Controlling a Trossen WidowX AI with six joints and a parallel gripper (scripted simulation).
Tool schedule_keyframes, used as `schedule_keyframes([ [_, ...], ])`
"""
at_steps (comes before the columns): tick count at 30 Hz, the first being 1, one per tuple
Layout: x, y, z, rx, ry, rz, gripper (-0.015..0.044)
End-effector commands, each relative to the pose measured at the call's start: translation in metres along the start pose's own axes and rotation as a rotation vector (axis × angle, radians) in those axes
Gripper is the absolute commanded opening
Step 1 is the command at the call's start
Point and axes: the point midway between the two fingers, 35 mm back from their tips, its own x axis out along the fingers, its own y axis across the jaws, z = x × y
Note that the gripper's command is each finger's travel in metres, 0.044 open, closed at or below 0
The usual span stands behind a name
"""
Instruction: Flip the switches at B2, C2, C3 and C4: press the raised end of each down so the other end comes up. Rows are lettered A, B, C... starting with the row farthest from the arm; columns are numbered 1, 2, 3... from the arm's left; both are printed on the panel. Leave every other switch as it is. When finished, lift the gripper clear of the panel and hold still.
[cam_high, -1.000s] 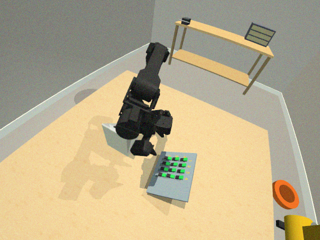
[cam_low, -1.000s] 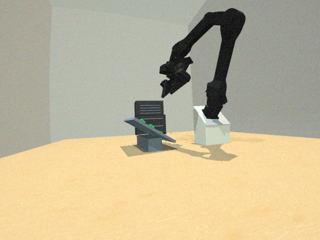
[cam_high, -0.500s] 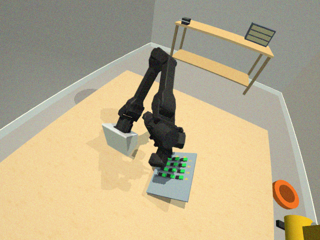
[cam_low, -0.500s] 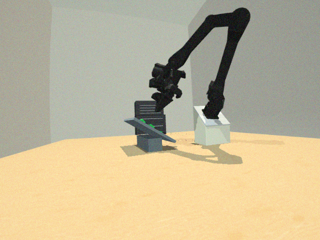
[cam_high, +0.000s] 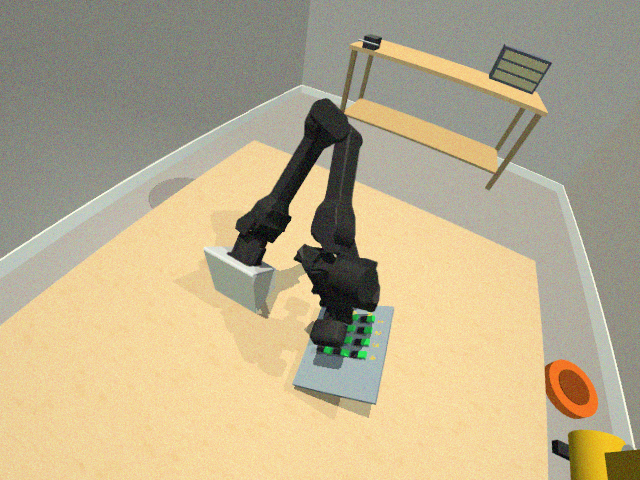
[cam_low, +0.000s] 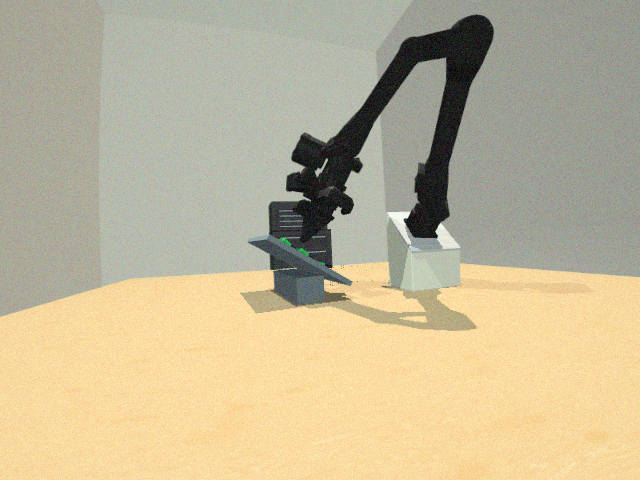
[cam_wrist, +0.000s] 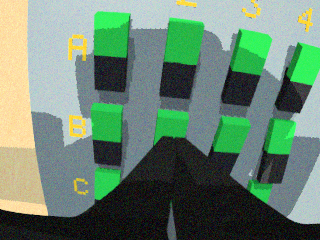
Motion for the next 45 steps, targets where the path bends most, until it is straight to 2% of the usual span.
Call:
schedule_keyframes([
  [1, 0.004, 0.000, -0.003, 0.008, 0.007, -0.004, 0.0000],
  [11, 0.016, -0.001, -0.002, 0.008, 0.006, -0.004, 0.0000],
  [45, 0.019, 0.000, -0.002, 0.008, 0.006, -0.004, 0.0000],
])
